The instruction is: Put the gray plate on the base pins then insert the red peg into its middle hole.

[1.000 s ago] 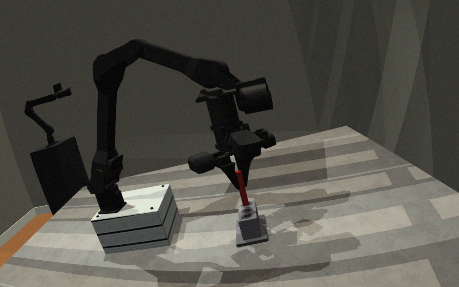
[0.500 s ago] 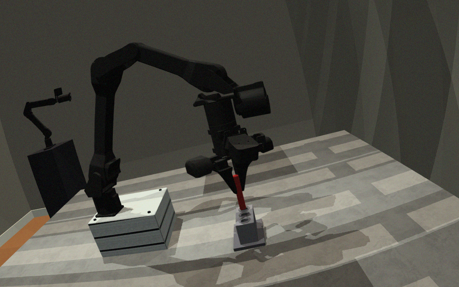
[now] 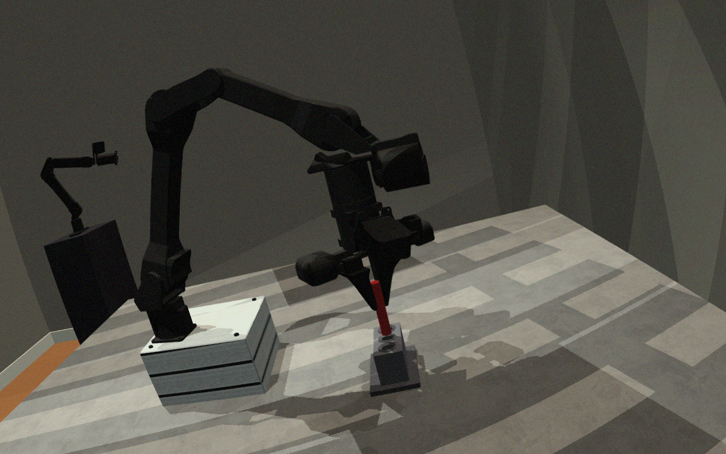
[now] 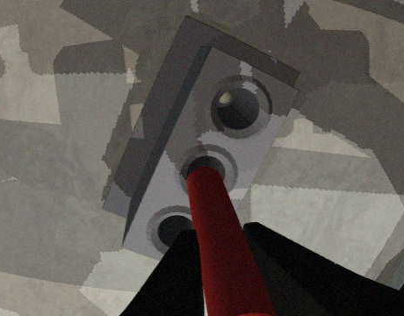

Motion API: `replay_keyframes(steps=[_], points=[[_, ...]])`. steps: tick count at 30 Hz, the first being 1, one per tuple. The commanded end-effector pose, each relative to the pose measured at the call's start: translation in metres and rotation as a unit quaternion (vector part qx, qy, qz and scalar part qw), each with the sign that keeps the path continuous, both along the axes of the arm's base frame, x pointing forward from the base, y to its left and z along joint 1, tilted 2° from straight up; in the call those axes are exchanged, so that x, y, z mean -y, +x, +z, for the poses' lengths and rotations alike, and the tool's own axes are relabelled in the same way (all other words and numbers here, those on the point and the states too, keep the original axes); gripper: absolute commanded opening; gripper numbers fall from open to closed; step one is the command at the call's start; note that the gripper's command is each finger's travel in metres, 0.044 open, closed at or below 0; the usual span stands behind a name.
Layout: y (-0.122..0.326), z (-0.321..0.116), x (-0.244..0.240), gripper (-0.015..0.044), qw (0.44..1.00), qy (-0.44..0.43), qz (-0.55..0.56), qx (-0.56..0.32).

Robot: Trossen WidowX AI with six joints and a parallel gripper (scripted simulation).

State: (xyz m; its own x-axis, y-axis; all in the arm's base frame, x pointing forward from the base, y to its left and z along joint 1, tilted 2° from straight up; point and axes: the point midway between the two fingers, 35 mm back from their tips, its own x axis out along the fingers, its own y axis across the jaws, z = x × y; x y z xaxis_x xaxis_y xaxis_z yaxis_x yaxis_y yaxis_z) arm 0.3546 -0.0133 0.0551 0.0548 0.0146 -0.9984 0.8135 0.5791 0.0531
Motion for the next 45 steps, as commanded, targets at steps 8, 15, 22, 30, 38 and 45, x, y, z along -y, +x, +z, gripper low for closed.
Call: replay_keyframes(steps=[8, 15, 22, 30, 38, 45], points=[[-0.0007, -0.0078, -0.0001, 0.0, 1.0, 0.0, 0.0, -0.002], [-0.0006, -0.007, -0.0001, 0.0, 1.0, 0.0, 0.0, -0.001], [-0.0015, -0.0085, 0.0, 0.0, 1.0, 0.0, 0.0, -0.001], [-0.0018, -0.0105, 0.0002, 0.0, 1.0, 0.0, 0.0, -0.001], [-0.0019, -0.01, 0.0001, 0.0, 1.0, 0.0, 0.0, -0.002], [-0.0019, -0.01, 0.0001, 0.0131, 1.0, 0.0, 0.0, -0.002]])
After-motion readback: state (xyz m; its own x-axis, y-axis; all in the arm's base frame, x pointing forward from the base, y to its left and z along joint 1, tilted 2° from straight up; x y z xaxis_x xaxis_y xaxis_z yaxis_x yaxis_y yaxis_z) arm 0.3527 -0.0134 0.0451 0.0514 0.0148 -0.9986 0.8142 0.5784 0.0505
